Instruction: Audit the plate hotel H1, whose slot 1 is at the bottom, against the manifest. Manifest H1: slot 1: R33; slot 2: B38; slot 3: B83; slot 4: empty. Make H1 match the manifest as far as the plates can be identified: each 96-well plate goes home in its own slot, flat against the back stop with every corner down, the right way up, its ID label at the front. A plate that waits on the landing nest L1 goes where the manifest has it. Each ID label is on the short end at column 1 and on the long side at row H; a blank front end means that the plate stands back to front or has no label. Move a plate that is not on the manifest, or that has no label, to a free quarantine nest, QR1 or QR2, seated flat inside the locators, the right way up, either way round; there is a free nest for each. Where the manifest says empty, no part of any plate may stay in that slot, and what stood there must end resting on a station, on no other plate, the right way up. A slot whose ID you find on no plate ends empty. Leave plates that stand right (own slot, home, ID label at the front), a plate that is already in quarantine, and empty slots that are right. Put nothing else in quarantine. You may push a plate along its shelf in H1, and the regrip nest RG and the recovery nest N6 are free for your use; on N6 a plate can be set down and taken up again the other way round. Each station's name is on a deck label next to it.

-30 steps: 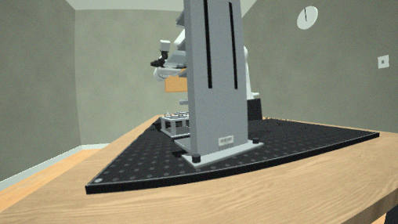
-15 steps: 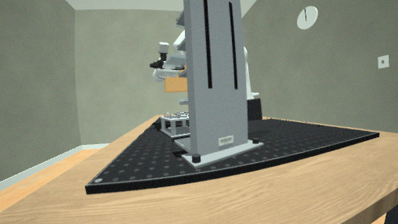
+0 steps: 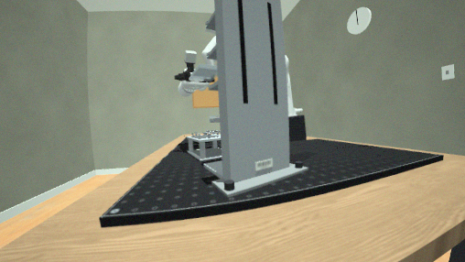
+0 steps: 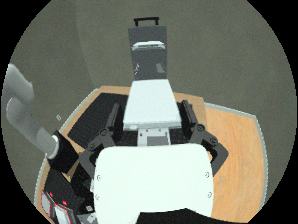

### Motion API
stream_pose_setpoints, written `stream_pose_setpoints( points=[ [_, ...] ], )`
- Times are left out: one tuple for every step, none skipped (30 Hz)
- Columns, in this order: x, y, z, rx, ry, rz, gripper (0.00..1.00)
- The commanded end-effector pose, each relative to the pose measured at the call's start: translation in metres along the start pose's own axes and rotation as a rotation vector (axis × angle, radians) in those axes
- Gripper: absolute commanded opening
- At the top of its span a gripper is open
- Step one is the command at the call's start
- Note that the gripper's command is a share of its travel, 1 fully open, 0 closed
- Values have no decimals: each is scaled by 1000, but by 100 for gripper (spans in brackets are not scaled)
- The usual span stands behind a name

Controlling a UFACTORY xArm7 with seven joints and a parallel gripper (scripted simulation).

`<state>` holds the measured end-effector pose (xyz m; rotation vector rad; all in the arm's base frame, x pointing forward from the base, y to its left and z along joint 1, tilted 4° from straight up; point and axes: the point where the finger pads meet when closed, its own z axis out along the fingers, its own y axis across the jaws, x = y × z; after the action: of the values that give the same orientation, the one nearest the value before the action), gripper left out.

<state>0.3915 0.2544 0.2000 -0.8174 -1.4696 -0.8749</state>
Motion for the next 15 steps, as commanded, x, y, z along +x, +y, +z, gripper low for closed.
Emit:
stream_pose_setpoints(
  points=[
    [1,1,0,0,-2,-3,0],
    [1,1,0,0,-2,-3,0],
    [1,1,0,0,-2,-3,0],
    [1,1,0,0,-2,-3,0],
    [0,1,0,0,-2,-3,0],
    [-2,1,0,0,-2,-3,0],
    [-4,1,0,0,-1,-3,0],
    [-5,1,0,0,-1,-3,0],
    [-7,1,0,0,-1,-3,0],
    [-9,1,0,0,-1,-3,0],
    [-10,1,0,0,-1,-3,0],
    [-12,1,0,0,-1,-3,0],
    [-14,1,0,0,-1,-3,0],
    [-15,1,0,0,-1,-3,0],
    [-17,1,0,0,-1,-3,0]
  ],
)
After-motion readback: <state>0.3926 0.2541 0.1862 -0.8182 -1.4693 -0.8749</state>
